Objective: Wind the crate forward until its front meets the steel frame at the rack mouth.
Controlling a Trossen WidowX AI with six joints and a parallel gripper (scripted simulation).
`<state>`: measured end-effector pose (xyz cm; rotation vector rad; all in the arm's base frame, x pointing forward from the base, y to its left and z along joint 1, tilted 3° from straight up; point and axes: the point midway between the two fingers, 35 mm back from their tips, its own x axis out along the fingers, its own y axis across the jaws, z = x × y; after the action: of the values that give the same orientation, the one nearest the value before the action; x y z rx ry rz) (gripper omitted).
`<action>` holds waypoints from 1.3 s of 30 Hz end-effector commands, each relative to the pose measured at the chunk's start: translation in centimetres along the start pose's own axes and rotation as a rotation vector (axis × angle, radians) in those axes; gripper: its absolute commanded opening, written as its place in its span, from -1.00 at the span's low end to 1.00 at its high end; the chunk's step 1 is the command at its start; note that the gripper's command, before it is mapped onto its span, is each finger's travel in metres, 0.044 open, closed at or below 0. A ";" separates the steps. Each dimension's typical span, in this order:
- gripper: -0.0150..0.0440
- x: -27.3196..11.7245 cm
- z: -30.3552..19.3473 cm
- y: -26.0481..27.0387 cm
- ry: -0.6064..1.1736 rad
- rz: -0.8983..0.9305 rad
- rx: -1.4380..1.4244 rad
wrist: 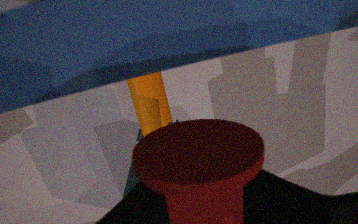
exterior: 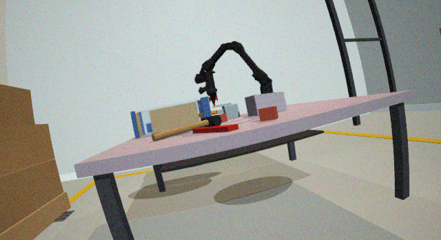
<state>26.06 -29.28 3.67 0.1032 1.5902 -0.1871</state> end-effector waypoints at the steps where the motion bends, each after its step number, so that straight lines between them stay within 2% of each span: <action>1: -0.49 0.1 0.0 1.9 0.006 0.038 -0.012; 39: -0.49 0.0 -1.7 6.4 0.008 0.042 -0.012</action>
<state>26.08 -24.12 3.55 0.1051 1.5783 -0.1696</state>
